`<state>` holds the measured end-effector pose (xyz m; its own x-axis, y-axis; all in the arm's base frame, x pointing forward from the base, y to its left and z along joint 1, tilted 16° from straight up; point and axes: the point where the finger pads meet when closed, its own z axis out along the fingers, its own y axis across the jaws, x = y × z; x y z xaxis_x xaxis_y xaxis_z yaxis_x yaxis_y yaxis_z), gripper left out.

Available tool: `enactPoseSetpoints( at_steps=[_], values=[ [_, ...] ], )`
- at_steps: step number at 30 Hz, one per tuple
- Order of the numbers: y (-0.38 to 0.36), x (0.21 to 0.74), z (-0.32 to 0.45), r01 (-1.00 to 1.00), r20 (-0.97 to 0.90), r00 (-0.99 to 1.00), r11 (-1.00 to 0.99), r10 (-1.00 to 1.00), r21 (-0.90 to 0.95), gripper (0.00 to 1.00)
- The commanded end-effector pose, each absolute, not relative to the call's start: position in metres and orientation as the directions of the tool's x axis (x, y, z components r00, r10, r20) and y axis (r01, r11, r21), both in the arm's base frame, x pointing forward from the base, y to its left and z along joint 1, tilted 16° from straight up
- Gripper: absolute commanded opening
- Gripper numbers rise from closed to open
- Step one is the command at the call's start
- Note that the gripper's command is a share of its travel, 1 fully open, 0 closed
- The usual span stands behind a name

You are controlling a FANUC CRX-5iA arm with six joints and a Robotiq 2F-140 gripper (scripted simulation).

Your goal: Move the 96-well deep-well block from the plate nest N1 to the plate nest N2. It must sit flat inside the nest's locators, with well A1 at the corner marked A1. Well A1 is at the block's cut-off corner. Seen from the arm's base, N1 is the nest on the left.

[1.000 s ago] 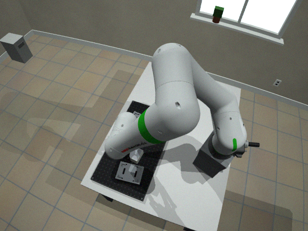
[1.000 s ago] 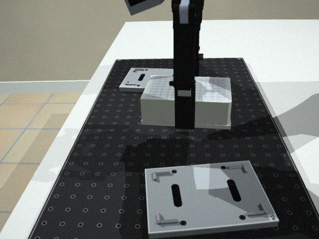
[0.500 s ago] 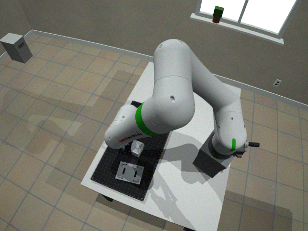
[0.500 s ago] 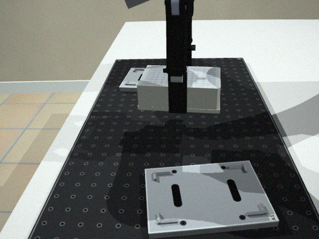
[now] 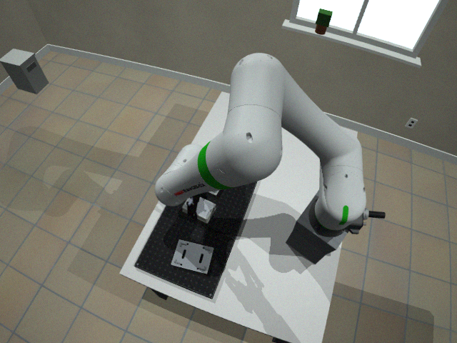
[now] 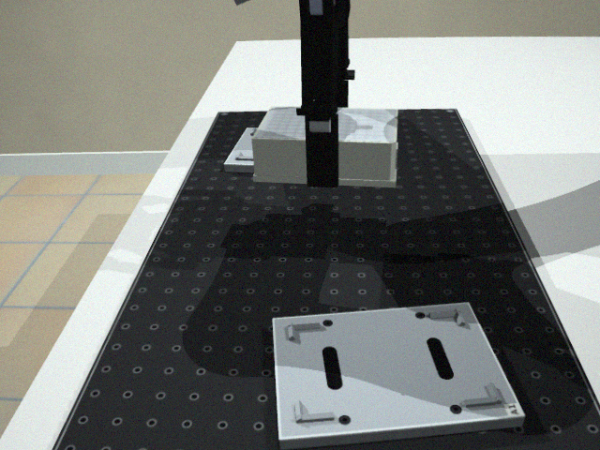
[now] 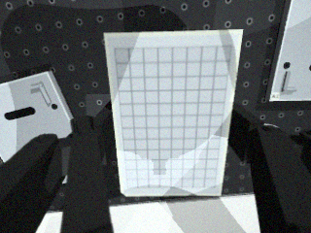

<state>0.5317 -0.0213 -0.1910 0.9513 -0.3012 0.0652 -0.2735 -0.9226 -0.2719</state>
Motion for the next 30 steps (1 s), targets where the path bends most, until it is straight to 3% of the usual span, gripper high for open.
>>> enactPoseSetpoints(
  at_steps=[1,30],
  values=[
    [-0.028,0.533,-0.192,-0.273,0.067,0.951,-0.923,-0.301,-0.273,0.10],
    [-0.116,0.538,-0.213,-0.273,0.067,0.951,-0.923,-0.301,-0.273,0.10]
  ],
)
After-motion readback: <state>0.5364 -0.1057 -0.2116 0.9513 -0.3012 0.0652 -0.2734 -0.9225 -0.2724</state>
